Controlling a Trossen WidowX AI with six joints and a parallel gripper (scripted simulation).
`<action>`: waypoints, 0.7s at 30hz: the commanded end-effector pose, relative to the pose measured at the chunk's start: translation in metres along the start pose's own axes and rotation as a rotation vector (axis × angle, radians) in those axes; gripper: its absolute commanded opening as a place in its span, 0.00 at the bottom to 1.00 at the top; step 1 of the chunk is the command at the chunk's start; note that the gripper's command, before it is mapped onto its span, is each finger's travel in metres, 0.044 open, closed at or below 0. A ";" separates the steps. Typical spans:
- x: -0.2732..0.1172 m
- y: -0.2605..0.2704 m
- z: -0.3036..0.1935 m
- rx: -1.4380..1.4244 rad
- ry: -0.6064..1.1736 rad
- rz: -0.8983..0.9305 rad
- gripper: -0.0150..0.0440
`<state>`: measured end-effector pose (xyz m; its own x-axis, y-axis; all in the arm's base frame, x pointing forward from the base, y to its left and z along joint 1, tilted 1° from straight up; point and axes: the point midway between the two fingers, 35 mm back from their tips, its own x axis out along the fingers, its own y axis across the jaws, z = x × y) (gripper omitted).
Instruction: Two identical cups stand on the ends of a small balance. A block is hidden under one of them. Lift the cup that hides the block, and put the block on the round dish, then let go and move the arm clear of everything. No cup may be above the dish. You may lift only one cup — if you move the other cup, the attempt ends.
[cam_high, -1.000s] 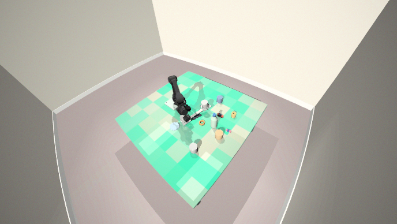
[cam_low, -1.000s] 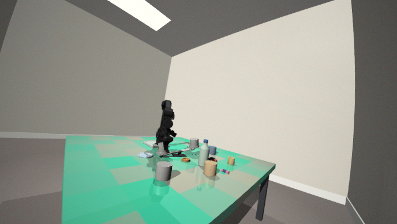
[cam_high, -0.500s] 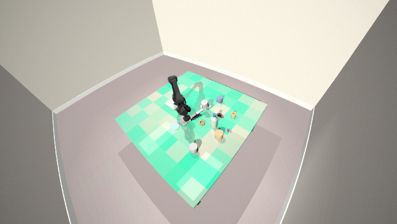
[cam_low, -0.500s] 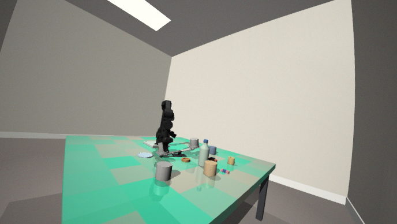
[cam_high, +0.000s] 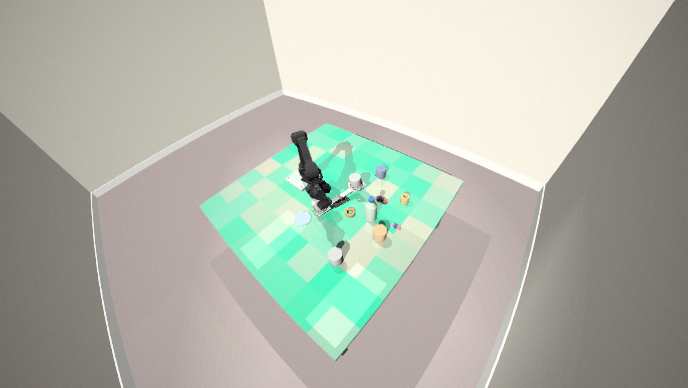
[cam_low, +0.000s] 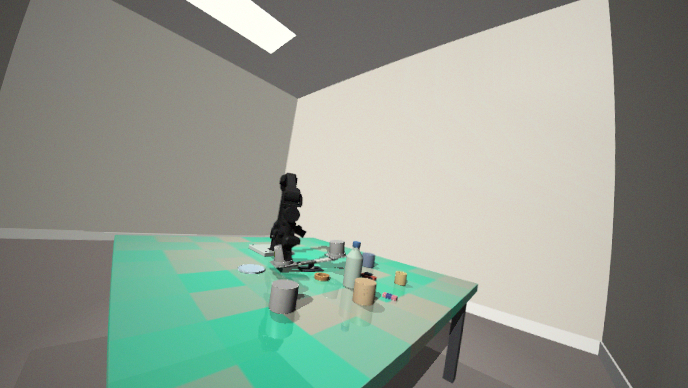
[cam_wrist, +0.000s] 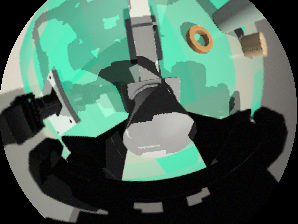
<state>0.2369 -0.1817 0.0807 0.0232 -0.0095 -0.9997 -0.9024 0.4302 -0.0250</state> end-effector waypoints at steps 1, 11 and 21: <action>-0.007 -0.004 0.000 -0.004 -0.002 -0.011 0.25; -0.020 -0.006 -0.001 -0.004 -0.001 -0.011 0.25; -0.033 -0.007 -0.001 -0.004 -0.001 -0.011 0.25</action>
<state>0.2390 -0.1819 0.1066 0.0213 0.0018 -0.9998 -0.9025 0.4303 -0.0185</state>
